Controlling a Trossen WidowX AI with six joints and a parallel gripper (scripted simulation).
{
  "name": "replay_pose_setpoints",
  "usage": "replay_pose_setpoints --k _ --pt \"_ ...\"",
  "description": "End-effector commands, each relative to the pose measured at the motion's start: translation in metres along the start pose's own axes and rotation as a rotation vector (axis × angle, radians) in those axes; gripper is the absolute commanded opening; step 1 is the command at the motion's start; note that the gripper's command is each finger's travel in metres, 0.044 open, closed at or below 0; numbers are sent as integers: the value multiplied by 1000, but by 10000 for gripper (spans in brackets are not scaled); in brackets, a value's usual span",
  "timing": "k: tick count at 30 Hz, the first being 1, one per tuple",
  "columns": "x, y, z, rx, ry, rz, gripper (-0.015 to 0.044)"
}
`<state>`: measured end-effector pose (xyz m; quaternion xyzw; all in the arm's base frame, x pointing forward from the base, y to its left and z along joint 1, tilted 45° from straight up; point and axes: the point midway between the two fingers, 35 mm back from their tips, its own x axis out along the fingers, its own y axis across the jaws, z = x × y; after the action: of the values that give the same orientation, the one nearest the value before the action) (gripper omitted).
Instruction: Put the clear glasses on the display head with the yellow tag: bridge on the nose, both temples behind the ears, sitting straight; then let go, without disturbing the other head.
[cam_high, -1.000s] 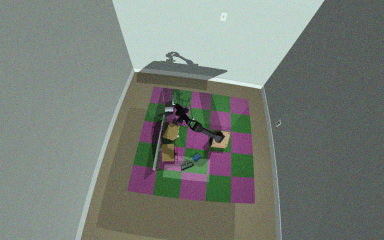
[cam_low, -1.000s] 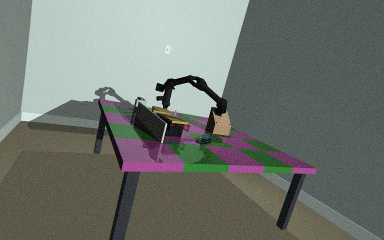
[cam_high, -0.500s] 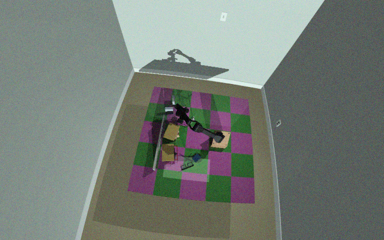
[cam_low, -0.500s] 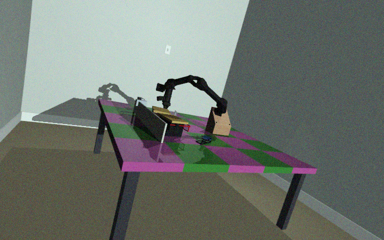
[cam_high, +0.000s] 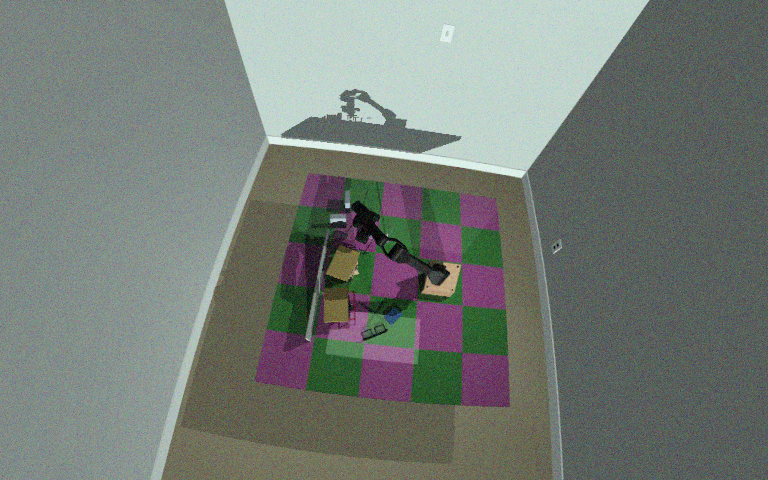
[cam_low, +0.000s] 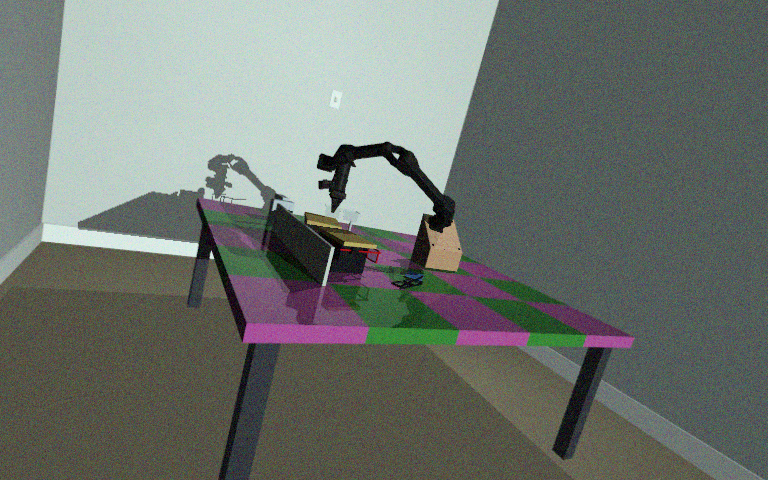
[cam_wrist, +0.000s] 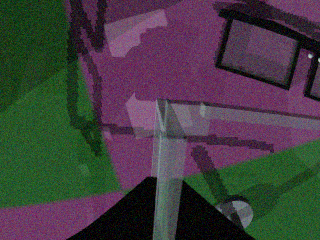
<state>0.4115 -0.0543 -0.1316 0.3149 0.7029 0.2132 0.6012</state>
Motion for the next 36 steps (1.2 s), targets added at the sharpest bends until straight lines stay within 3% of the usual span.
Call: replay_pose_setpoints --k 1,36 --pt "-8 2 -1 -14 2 -4 0" --pt "-79 -50 -106 -842 -320 47 0"
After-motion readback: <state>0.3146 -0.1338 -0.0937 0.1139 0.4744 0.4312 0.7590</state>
